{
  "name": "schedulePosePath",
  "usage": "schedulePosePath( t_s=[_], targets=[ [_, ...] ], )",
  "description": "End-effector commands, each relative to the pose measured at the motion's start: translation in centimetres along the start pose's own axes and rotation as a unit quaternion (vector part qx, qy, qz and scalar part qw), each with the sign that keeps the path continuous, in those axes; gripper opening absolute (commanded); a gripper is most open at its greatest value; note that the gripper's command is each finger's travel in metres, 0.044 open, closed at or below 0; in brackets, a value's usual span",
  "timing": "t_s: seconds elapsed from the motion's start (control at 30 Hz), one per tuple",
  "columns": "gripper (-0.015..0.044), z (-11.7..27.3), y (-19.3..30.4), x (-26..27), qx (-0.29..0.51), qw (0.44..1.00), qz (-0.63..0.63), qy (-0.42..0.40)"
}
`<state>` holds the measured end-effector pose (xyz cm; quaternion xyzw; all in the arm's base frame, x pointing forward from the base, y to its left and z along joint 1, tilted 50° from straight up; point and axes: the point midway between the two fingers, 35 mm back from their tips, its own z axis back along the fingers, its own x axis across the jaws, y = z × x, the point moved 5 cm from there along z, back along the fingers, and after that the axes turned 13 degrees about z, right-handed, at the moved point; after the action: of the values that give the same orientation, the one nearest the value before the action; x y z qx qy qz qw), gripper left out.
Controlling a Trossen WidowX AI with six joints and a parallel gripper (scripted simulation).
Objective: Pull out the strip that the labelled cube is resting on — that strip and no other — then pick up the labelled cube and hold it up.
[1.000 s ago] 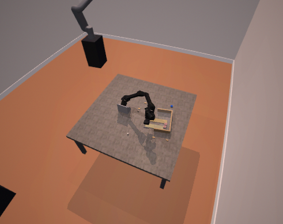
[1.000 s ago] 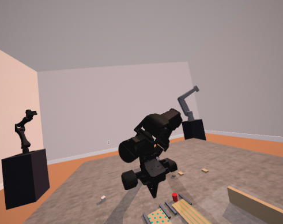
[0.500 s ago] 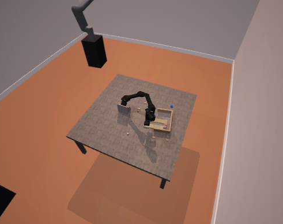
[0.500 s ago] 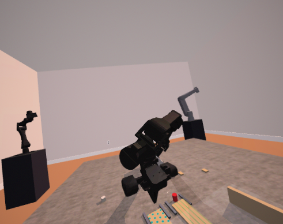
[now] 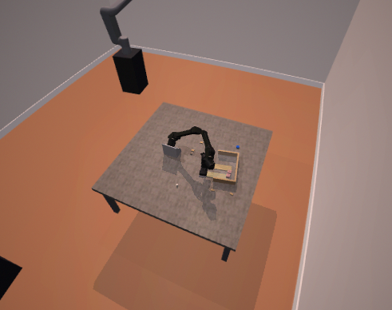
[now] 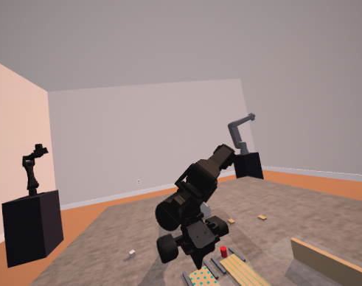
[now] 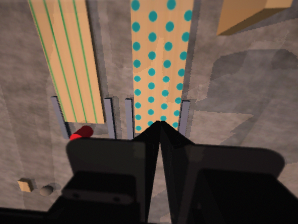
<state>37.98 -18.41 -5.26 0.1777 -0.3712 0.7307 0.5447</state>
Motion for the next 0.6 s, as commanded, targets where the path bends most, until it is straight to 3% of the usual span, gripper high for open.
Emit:
schedulePosePath(
  t_s=[0.0, 0.57],
  targets=[
    [0.0000, -0.6, -0.1, 0.1, -0.003, 1.000, -0.001, 0.000],
    [0.0000, -2.8, 0.0, 0.4, -0.003, 1.000, 0.000, -0.002]
  ],
)
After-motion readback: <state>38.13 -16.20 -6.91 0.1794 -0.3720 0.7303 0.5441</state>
